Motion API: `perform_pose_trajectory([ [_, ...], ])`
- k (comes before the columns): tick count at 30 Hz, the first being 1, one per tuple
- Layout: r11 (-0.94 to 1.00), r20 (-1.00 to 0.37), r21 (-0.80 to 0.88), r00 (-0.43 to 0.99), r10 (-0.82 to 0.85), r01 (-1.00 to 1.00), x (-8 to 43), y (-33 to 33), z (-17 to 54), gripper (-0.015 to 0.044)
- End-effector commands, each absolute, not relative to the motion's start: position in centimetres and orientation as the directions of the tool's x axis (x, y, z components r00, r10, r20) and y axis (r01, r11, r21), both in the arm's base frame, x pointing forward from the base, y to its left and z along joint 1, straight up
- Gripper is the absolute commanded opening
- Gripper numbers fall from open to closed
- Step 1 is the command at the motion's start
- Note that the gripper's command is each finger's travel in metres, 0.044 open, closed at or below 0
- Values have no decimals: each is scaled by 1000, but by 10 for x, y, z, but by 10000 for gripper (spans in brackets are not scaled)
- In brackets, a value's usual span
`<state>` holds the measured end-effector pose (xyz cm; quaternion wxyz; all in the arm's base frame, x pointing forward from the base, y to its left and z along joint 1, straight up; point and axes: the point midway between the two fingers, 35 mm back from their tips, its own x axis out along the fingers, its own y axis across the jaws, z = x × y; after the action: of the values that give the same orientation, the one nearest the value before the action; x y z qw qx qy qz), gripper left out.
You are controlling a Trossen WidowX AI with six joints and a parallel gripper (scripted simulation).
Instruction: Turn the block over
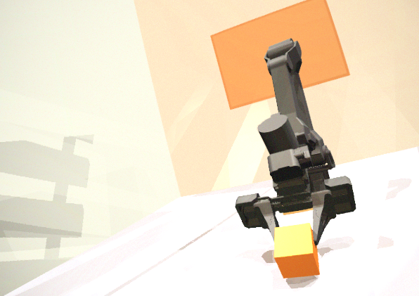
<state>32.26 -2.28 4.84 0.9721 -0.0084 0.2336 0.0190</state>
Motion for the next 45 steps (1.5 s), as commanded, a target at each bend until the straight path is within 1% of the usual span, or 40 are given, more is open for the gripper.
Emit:
perform_pose_trajectory([
  [1,999,-452,-1,891,38,-43,323,-22,49,210],
  [10,999,-452,-1,891,38,-43,323,-22,49,440],
  [43,999,-452,-1,891,38,-43,323,-22,49,440],
  [45,999,-472,-1,881,37,-42,326,-23,49,440],
])
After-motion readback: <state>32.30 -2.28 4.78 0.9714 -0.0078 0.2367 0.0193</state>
